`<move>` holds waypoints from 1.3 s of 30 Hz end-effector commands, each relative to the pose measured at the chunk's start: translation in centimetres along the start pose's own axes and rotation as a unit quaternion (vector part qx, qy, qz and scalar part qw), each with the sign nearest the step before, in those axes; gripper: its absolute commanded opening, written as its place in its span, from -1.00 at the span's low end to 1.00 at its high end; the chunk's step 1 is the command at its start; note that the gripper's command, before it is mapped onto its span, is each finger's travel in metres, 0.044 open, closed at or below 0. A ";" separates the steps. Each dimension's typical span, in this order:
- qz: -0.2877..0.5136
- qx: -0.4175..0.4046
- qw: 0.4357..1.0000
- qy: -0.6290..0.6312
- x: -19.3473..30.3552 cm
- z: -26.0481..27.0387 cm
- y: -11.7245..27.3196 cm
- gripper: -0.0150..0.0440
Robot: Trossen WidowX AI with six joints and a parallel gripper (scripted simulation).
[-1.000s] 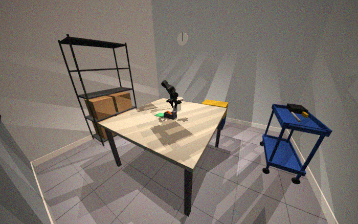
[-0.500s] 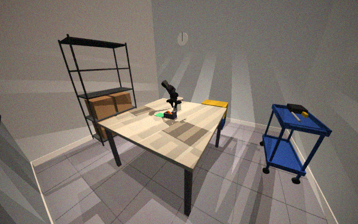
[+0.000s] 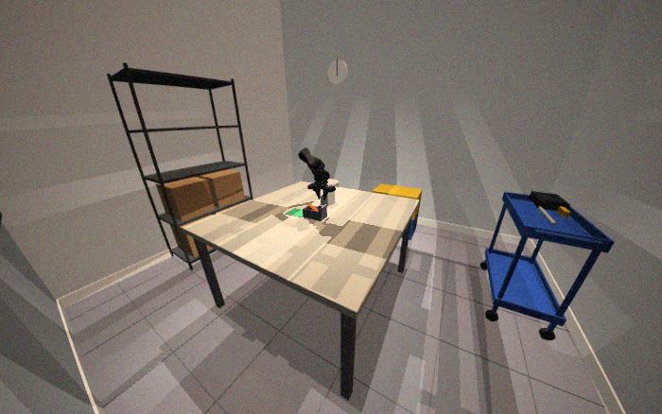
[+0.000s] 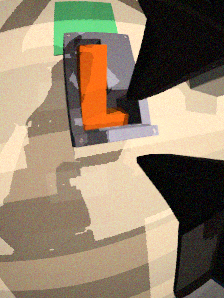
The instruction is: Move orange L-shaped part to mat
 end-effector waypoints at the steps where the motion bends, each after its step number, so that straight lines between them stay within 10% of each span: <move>1: -0.002 -0.001 1.000 0.000 -0.1 0.0 0.0 0.12; 39: 0.009 0.004 1.000 -0.001 0.3 -0.2 -8.2 0.12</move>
Point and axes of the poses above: the point midway between the two fingers, 35 mm back from their tips, its own y axis back along the fingers, its own z axis across the jaws, x = y × z, the point moved 4 cm from there along y, back along the fingers, and after that the axes turned 9 degrees about y, right-handed, at the moved point
